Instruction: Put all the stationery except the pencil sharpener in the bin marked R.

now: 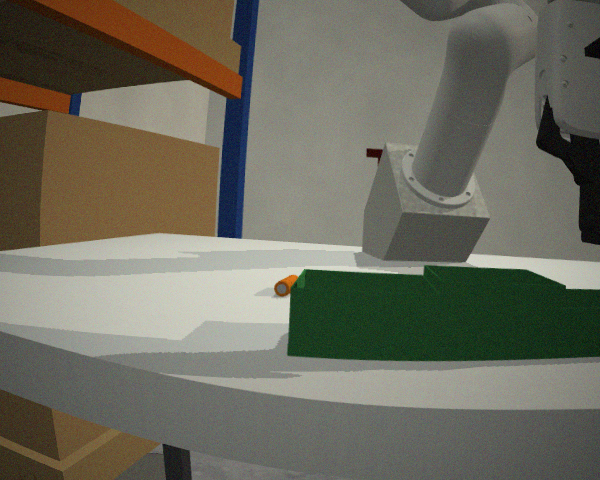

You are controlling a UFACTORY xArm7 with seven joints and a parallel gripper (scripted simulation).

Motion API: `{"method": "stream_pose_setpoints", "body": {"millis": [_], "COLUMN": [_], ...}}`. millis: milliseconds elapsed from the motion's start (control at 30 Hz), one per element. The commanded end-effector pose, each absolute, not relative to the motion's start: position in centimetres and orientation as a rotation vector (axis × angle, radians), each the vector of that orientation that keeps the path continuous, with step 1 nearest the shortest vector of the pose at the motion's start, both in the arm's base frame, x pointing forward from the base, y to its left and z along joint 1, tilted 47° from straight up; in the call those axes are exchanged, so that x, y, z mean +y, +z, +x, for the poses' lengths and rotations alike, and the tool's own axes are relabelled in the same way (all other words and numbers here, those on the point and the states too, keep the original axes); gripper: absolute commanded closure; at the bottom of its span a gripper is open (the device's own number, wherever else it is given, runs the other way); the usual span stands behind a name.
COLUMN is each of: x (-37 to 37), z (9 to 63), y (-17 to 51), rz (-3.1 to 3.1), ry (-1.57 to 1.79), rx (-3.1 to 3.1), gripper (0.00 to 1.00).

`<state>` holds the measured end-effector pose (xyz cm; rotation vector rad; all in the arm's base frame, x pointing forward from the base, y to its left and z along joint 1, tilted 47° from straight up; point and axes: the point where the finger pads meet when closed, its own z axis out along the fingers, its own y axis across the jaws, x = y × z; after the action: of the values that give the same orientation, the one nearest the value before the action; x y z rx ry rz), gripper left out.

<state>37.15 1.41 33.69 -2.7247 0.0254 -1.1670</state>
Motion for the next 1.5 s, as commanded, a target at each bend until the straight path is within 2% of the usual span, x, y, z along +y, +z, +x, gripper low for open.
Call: {"method": "stream_pose_setpoints", "body": {"millis": [0, 633, 1467], "x": [1.6, 2.3, 2.3], "z": [37.8, 41.1, 41.1], "y": [33.1, 30.1, 30.0], "rz": [-2.725, -2.725, -2.725], "ry": [-1.169, -1.169, -1.169], "rx": [0.025, 0.024, 0.024], "gripper": [0.93, 0.93, 0.93]}}
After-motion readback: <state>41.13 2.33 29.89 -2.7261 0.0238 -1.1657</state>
